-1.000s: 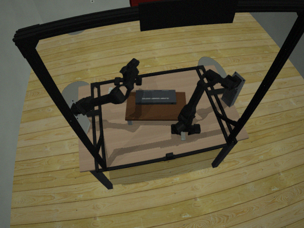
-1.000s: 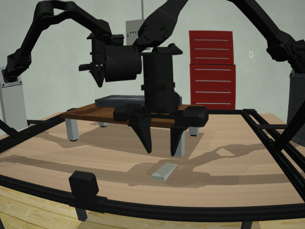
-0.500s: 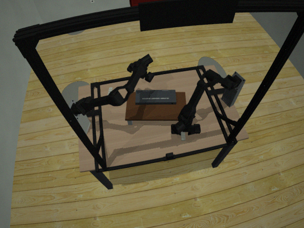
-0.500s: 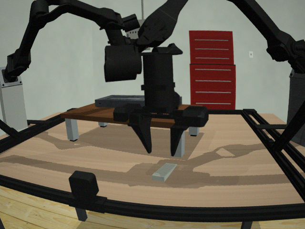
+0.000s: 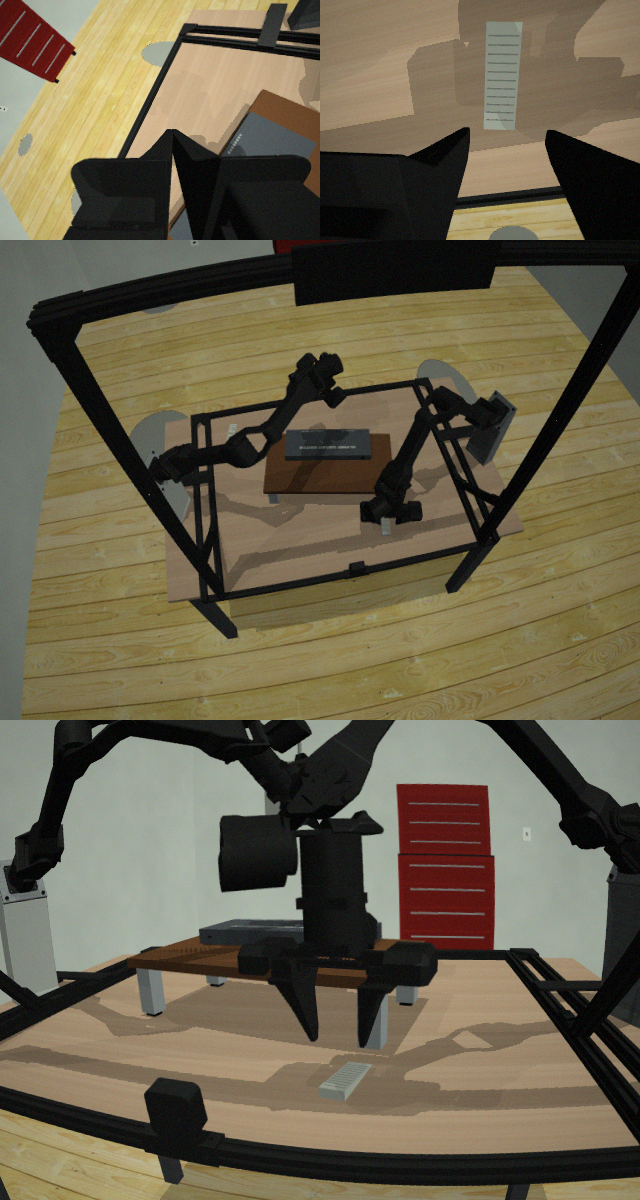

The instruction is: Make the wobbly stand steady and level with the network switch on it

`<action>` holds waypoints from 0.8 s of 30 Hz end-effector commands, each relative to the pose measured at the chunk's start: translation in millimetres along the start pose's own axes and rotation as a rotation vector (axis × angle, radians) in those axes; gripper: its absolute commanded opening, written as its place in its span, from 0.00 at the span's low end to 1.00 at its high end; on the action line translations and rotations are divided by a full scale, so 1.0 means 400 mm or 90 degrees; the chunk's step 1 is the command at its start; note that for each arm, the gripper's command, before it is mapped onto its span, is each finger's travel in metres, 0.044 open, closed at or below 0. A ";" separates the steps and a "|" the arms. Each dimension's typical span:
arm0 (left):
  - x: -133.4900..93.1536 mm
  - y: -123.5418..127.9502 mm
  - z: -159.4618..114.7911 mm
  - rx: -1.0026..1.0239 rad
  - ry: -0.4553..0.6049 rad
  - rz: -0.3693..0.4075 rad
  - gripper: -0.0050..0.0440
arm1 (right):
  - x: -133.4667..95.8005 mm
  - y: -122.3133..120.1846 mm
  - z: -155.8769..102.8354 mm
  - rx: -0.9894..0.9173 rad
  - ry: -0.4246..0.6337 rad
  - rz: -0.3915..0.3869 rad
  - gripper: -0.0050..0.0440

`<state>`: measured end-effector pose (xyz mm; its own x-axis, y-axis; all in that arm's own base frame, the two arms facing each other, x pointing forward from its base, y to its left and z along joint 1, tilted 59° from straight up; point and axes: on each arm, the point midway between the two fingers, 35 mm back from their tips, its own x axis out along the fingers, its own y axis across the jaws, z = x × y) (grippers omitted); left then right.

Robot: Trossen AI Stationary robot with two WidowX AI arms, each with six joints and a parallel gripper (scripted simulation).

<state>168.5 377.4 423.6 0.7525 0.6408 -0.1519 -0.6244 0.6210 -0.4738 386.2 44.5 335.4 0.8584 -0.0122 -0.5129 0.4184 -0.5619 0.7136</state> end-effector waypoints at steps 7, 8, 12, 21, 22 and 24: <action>-0.039 -0.054 0.122 0.099 -0.110 0.003 0.10 | 0.000 0.000 0.000 0.000 0.000 0.000 0.59; -0.050 -0.068 0.148 0.120 -0.136 0.005 0.10 | 0.000 0.000 0.000 0.000 0.000 0.000 0.59; -0.105 -0.128 0.249 0.201 -0.239 0.011 0.10 | 0.000 0.000 0.000 0.000 0.000 0.000 0.59; -0.153 -0.172 0.292 0.239 -0.296 0.010 0.10 | 0.000 0.000 0.000 0.000 0.000 0.000 0.59; -0.169 -0.188 0.313 0.256 -0.321 0.012 0.10 | 0.000 0.000 0.000 0.000 0.000 0.000 0.59; -0.205 -0.221 0.354 0.290 -0.372 0.015 0.10 | 0.000 0.000 0.000 0.000 0.000 0.000 0.59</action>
<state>139.8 349.0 570.2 0.6158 0.7304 0.2955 -0.7369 0.6666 -0.1119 386.3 44.5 335.4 0.8584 -0.0122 -0.5129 0.4184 -0.5619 0.7136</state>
